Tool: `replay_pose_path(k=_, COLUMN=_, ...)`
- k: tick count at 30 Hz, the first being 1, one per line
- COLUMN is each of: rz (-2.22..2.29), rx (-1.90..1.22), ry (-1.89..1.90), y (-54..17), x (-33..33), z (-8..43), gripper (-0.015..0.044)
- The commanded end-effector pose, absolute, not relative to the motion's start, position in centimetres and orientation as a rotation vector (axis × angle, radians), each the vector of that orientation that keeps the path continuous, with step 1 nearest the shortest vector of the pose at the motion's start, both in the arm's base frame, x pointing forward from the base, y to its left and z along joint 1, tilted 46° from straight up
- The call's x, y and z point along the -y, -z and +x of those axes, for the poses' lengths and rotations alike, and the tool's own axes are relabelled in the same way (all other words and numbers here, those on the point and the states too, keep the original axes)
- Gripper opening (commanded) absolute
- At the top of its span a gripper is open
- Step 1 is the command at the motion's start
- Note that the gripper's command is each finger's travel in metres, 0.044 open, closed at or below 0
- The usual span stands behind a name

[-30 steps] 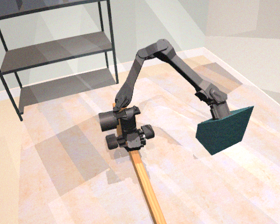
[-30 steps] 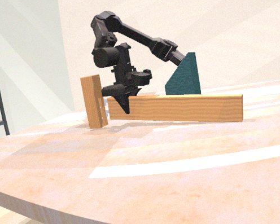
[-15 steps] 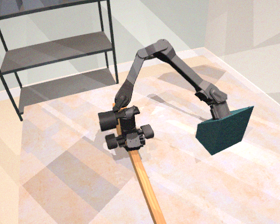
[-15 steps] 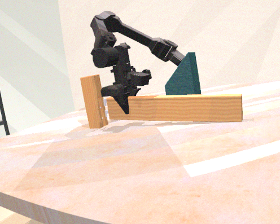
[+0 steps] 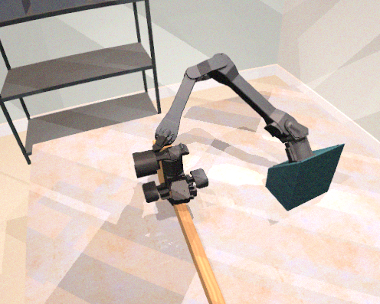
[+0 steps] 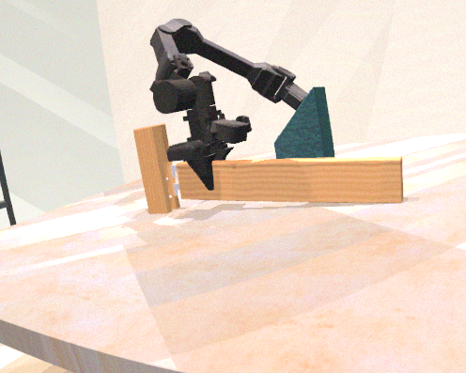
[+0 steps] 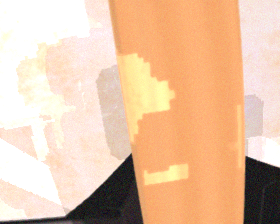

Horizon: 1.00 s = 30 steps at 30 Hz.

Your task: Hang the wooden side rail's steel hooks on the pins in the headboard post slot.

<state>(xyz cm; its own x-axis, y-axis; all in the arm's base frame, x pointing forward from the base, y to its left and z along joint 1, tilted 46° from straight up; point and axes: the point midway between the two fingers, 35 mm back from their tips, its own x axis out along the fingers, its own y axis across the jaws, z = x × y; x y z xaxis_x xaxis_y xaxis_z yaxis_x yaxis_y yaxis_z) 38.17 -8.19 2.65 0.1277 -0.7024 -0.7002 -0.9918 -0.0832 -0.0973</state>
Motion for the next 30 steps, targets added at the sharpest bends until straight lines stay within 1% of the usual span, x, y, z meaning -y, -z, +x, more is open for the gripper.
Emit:
replay_pose_path(k=1, rz=-1.854, rx=-1.616, ry=-0.653, y=-3.11, x=7.91, z=38.54, gripper=0.0000)
replay_pose_path(k=30, rz=-1.854, rx=-1.616, ry=-0.653, y=-3.34, x=8.13, z=38.55, gripper=0.0000)
